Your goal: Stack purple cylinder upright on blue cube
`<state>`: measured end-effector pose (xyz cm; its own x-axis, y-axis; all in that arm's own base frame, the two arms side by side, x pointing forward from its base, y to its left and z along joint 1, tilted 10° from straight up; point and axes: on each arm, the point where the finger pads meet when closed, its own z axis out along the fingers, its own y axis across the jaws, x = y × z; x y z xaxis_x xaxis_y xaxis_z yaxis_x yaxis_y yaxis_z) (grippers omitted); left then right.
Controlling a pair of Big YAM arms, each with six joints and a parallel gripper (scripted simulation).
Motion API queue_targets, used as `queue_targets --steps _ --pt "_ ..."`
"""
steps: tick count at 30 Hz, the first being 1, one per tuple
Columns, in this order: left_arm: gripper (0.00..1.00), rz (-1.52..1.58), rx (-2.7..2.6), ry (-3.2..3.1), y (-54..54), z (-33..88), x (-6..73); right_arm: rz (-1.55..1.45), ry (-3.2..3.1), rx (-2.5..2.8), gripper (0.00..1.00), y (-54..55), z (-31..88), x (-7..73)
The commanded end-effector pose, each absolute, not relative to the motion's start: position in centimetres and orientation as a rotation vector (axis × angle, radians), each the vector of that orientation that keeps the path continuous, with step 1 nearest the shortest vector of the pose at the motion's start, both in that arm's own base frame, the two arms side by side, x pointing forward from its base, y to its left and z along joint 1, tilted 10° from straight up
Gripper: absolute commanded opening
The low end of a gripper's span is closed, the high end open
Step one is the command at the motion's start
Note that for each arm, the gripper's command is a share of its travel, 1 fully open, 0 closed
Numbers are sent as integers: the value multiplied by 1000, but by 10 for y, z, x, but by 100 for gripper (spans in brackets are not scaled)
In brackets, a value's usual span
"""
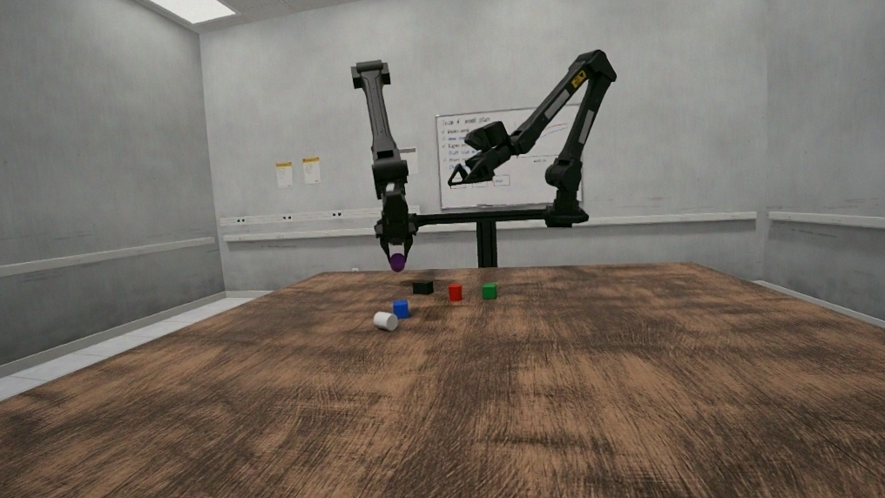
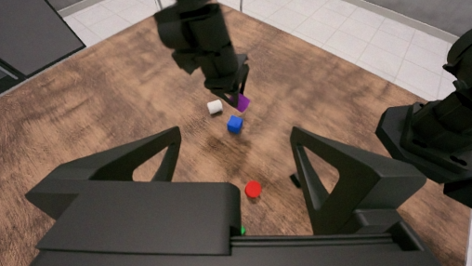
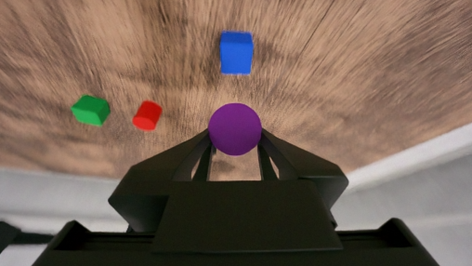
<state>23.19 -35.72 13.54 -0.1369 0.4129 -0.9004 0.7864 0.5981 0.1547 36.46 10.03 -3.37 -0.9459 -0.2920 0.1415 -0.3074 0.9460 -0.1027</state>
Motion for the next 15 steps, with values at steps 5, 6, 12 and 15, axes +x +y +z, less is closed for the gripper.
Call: queue_targets --steps 5,6,12,15 --pt "100 -447 977 1726 -361 145 234 99 -3388 597 33 104 -25 376" --pt "100 -447 977 1726 -361 145 234 91 -3447 592 33 99 -24 377" --pt "100 -447 977 1726 -361 145 234 48 -3635 647 33 98 -30 374" --pt "100 -447 977 1726 -361 145 234 20 -3733 674 33 96 -37 370"
